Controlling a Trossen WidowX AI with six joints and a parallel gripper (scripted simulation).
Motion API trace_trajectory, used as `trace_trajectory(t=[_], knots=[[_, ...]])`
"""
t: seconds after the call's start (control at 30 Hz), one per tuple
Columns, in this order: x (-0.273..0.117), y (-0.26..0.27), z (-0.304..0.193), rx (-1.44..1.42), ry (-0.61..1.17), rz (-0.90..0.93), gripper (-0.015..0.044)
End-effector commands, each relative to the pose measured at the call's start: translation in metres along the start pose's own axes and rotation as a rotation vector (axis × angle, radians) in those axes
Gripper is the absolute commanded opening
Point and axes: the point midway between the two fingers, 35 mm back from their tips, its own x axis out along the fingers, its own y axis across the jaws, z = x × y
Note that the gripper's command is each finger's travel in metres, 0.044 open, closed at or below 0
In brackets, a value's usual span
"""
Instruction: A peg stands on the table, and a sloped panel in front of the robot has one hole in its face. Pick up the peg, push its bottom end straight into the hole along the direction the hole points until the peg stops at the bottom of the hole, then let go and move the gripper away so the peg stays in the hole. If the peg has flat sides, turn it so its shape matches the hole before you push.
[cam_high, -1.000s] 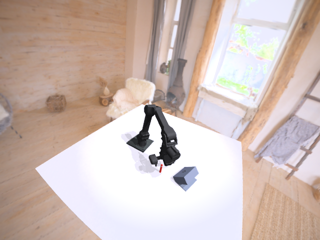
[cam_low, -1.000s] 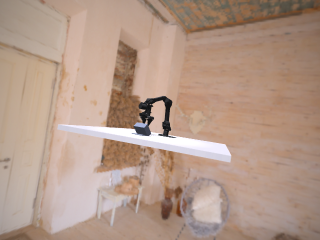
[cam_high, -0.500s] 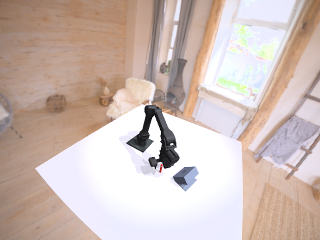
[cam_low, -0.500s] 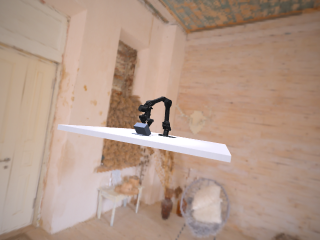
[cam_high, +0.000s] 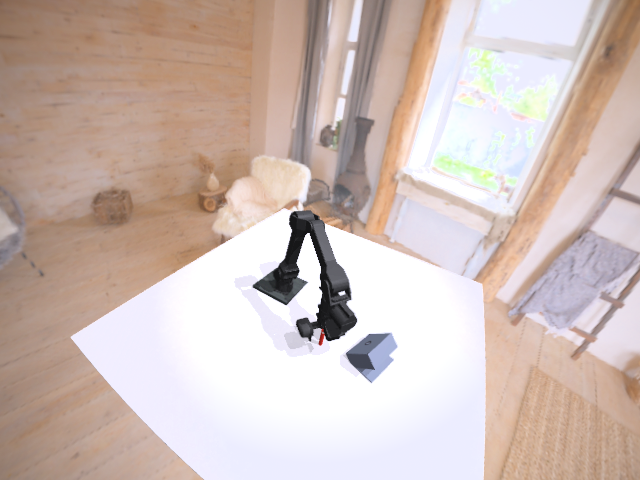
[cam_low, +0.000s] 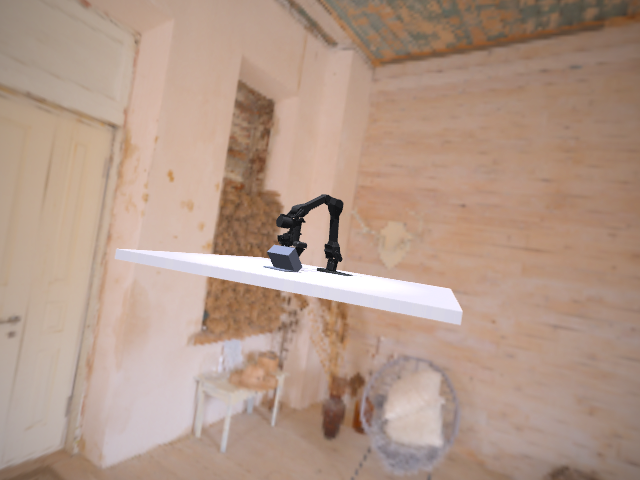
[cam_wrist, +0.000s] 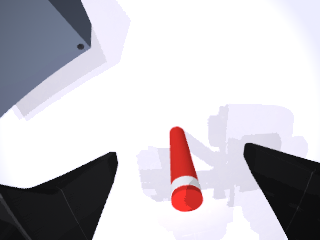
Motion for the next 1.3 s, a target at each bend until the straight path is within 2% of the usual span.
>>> trace_trajectory(t=[0.0, 0.47, 0.57, 0.77, 1.27], knots=[[0.0, 0.0, 0.0, 0.0, -0.001, 0.0, 0.0387], [0.0, 0.0, 0.0, 0.0, -0.001, 0.0, 0.002], [0.0, 0.0, 0.0, 0.0, -0.001, 0.0, 0.0], [-0.004, 0.0, 0.001, 0.0, -0.001, 0.0, 0.0], [-0.055, 0.0, 0.004, 0.004, 0.001, 0.002, 0.0]])
